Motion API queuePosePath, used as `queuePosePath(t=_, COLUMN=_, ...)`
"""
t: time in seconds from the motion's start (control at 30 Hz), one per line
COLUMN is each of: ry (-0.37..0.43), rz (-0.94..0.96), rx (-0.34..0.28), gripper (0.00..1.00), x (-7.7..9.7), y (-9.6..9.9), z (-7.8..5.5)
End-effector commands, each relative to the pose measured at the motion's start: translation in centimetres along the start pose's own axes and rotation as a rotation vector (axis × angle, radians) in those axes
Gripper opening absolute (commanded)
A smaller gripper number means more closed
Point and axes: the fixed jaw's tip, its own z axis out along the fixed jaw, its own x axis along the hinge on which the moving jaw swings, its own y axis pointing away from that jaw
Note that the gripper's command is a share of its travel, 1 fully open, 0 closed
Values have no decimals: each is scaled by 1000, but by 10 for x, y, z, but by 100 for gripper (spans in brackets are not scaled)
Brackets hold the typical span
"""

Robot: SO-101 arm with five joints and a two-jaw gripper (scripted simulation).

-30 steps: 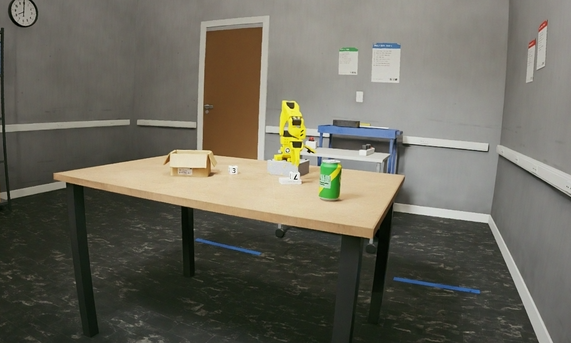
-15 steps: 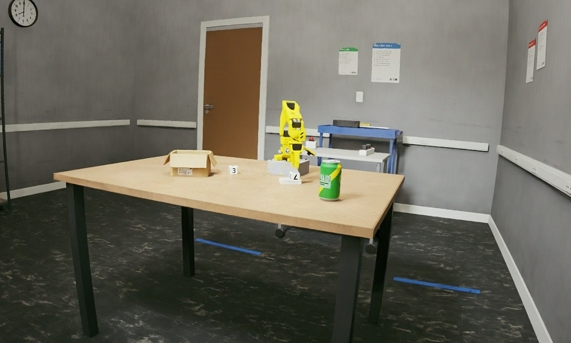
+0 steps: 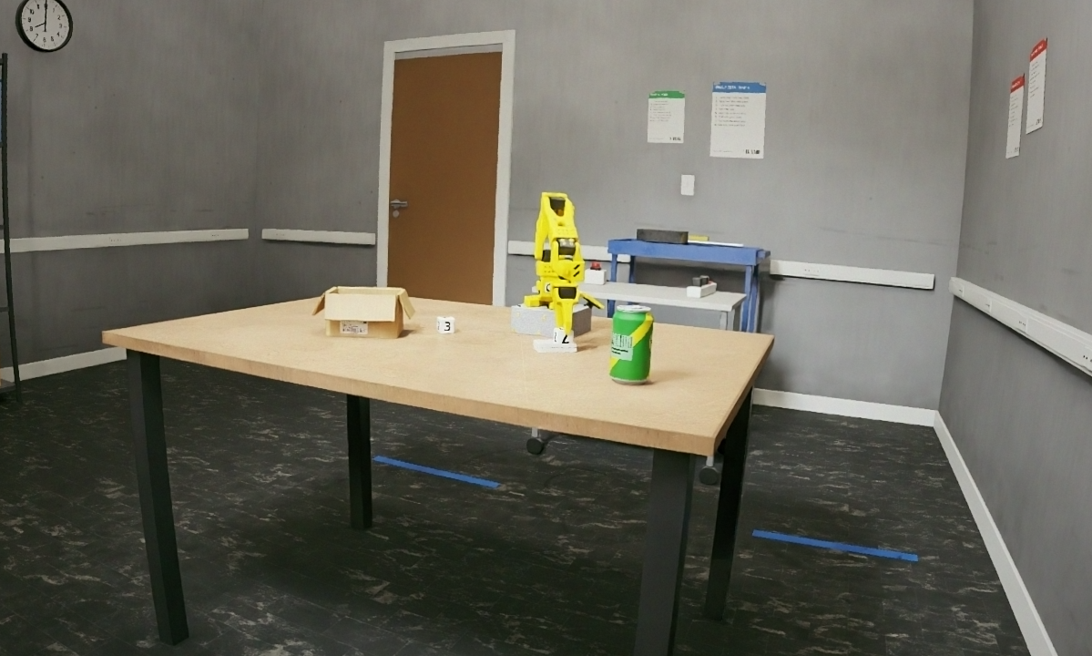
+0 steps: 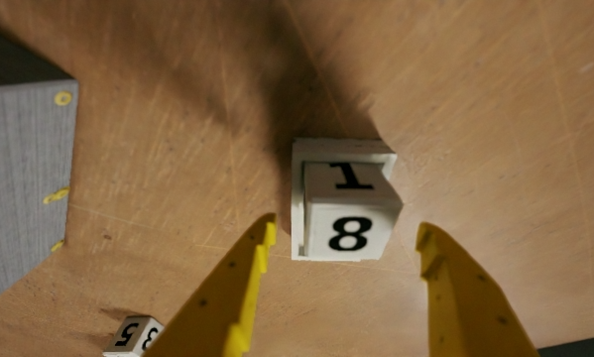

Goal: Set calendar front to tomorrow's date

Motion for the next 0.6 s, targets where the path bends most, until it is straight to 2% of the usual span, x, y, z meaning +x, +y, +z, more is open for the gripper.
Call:
queuePosePath(t=0.0, ry=-2, rz=-3, rx=-17, gripper=35, x=-2, y=4, z=6)
queuePosePath(t=0.27, ry=-2, rz=-3, rx=-17, gripper=35, x=-2, y=5, z=13)
queuePosePath(t=0.57, ry=-2, rz=-3, rx=-17, gripper=35, x=-2, y=5, z=14)
